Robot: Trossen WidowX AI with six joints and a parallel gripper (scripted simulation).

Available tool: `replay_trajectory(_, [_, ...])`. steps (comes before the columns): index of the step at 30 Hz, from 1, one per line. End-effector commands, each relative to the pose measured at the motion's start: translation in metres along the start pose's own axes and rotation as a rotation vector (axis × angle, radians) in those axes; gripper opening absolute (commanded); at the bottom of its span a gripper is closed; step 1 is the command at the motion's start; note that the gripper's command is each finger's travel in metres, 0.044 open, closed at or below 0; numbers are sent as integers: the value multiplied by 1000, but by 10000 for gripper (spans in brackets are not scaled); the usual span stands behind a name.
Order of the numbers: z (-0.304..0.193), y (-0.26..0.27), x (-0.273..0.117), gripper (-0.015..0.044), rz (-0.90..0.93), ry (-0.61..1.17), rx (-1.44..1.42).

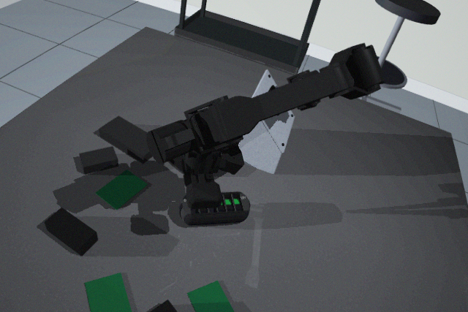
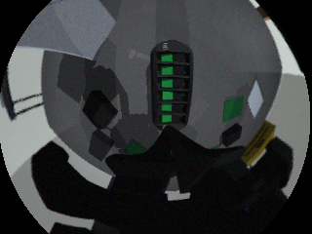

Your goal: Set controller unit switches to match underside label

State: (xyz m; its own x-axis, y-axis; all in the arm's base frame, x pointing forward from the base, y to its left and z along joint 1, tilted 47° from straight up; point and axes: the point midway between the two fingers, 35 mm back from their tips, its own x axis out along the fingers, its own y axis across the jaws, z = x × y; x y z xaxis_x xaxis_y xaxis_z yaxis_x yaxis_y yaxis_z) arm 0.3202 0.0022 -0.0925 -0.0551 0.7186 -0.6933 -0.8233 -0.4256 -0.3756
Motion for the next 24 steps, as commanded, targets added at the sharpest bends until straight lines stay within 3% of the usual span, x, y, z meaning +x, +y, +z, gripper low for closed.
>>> replay_trajectory(1, [0, 0, 7, 0, -1, -3, 6])
replay_trajectory(24, [1, 0, 35, 0, -2, -5, 6])
